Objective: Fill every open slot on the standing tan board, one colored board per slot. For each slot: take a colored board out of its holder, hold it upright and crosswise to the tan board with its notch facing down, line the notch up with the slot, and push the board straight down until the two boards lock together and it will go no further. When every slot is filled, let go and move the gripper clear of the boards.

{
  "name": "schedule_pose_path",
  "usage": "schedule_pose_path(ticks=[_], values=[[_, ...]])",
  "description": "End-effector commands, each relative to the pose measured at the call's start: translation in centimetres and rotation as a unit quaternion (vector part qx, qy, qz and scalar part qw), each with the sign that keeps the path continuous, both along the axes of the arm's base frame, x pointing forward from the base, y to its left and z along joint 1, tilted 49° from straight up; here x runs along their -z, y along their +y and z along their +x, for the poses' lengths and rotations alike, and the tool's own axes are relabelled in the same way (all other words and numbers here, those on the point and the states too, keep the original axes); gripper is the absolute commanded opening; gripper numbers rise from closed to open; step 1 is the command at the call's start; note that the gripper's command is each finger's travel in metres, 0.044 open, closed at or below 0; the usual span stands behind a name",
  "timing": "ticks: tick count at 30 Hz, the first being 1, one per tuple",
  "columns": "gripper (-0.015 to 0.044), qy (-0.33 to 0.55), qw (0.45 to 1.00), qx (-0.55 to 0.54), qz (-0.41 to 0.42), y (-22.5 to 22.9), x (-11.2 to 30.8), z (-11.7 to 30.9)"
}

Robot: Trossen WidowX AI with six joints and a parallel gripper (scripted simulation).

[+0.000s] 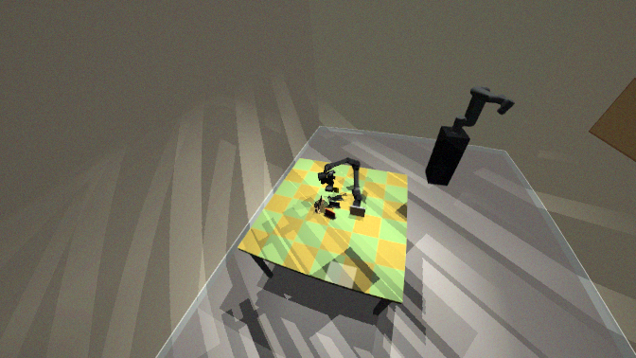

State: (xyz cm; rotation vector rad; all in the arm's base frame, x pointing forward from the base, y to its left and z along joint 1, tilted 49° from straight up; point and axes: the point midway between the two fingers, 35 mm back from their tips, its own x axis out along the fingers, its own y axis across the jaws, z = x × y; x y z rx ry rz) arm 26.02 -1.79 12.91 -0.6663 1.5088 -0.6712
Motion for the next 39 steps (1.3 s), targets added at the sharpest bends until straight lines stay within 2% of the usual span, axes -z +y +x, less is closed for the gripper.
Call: schedule_pose_path(ticks=[1,39], values=[[0.0000,0.001,1.000,0.000,0.001,0.3,0.1,1.0],[0.0000,-0.007,1.000,0.004,0.002,2.2,3.3,10.0]])
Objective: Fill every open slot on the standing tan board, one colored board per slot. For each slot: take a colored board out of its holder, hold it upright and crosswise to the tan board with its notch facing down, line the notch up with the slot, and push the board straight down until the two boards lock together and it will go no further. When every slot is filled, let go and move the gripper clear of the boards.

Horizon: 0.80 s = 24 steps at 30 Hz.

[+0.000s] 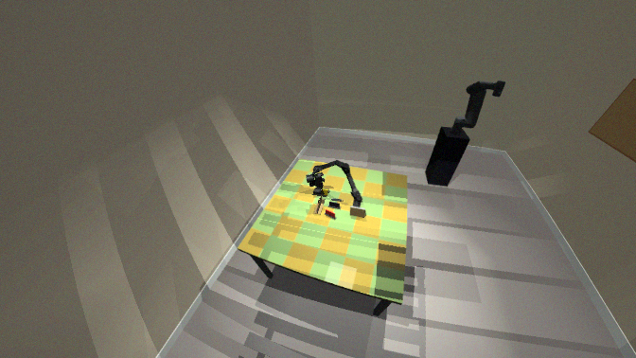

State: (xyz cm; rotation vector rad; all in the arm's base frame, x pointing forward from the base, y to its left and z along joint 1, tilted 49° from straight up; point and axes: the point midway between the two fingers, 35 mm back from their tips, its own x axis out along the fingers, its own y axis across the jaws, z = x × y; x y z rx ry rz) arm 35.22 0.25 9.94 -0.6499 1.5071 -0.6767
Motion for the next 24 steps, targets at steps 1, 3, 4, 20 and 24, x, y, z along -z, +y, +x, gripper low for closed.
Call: schedule_pose_path(ticks=[1,3,4,20,24], values=[[0.0000,-0.003,1.000,-0.002,-0.002,0.2,0.4,1.0],[0.0000,-0.003,1.000,-0.001,-0.002,0.2,0.7,1.5],[0.0000,-0.003,1.000,-0.001,-0.002,0.3,0.8,1.7],[0.0000,-0.004,1.000,-0.001,-0.002,-1.5,2.5,2.0],[0.0000,-0.004,1.000,-0.001,-0.002,-1.6,2.6,1.9]])
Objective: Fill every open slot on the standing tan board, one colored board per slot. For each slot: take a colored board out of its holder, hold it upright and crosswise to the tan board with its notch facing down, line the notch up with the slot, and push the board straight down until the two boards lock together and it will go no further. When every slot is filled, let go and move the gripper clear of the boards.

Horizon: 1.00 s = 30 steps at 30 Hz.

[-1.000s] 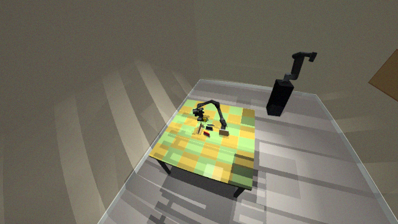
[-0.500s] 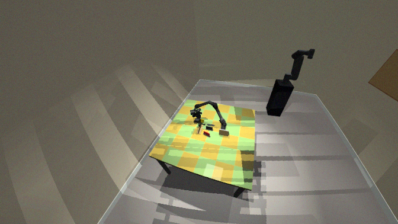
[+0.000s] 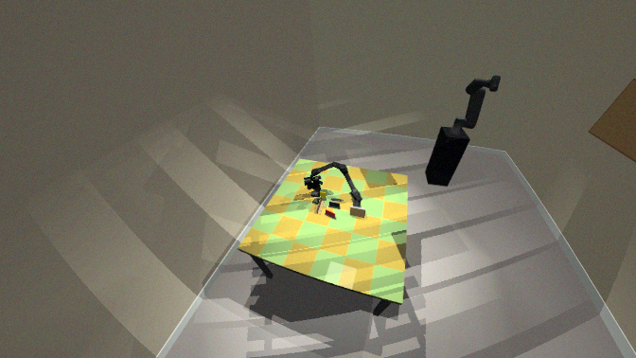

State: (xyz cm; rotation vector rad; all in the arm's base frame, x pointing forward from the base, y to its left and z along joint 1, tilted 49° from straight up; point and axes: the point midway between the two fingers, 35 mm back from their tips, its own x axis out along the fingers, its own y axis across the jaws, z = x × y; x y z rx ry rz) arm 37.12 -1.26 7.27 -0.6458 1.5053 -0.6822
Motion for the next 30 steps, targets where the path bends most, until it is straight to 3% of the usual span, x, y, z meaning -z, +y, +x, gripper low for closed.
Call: schedule_pose_path(ticks=[1,30], values=[[0.0000,-0.002,1.000,-0.003,-0.002,-0.1,-0.1,0.0],[0.0000,-0.002,1.000,-0.003,-0.002,-1.2,0.9,-0.1]])
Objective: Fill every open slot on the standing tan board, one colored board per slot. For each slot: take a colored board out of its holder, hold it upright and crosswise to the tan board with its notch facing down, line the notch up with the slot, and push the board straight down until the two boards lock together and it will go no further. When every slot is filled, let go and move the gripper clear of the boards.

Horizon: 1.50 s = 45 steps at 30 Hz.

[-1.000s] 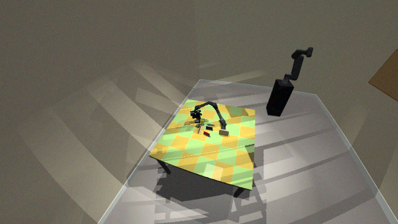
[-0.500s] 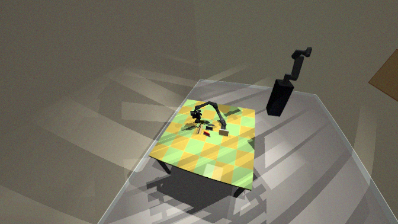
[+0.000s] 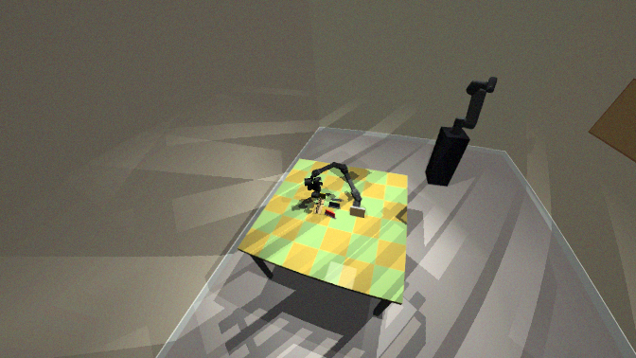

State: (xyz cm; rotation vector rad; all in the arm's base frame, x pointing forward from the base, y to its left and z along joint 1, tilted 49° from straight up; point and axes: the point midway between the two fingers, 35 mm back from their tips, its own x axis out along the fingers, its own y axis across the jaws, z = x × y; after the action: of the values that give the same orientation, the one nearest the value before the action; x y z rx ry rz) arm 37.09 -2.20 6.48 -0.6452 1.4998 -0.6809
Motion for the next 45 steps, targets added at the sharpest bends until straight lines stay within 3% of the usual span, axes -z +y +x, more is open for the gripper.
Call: schedule_pose_path(ticks=[1,45], values=[[0.0000,0.000,1.000,-0.002,-0.002,-0.3,0.2,0.0],[0.0000,-0.001,1.000,0.000,-0.001,-3.0,2.6,-0.2]])
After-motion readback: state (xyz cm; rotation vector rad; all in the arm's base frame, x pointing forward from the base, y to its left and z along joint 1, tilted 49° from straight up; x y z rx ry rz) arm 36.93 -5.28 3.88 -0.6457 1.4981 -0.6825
